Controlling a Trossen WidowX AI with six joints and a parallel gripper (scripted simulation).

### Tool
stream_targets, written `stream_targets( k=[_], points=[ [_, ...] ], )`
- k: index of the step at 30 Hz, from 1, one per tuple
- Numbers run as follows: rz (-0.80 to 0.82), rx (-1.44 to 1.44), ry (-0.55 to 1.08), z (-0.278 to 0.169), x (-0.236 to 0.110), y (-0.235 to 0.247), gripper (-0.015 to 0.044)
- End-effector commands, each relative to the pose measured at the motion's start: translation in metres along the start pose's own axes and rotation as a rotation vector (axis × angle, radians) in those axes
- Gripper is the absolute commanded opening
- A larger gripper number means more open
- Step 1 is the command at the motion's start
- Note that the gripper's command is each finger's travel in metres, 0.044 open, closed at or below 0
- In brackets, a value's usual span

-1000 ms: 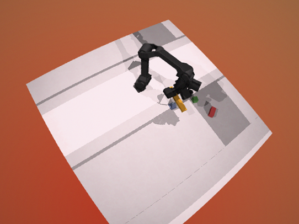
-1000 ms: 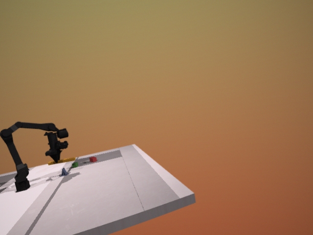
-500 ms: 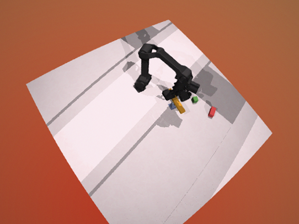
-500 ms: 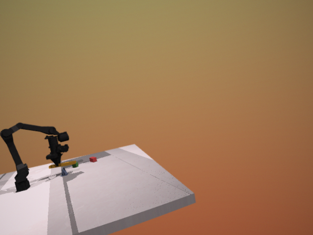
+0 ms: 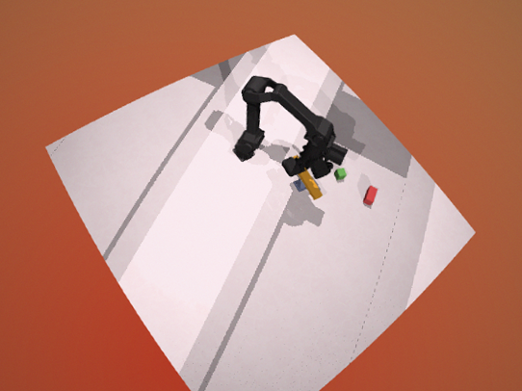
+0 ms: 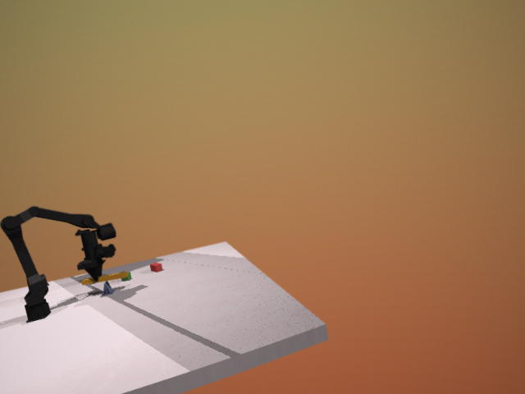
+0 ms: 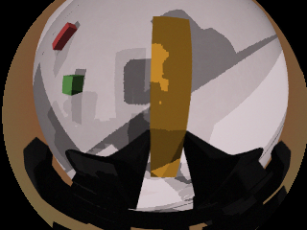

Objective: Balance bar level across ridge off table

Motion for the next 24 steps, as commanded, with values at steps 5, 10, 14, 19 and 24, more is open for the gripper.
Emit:
stream_targets(
  k=[5,10,14,19,24],
  points=[
    [-0.003,-0.002,0.001,-0.0003,0.0003,-0.0005,0.0],
    [-0.003,-0.002,0.001,-0.0002,0.0008,-0.0005,0.0],
    [-0.003,-0.002,0.001,-0.0002,0.0011,-0.0005,0.0],
    [-0.003,-0.002,0.001,-0.0002,0.0016,-0.0005,0.0],
    [-0.003,-0.002,0.001,-0.0002,0.0019,-0.0005,0.0]
  ],
)
Point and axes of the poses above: the point midway between the two fingers, 35 mm back from their tips, its own x axis out along the fingers, its own y axis across the jaws, z = x × y, the point moved 8 cm from there along -x, back along the fingers, and after that the axes turned 15 degrees about x, right-handed, at the moved point
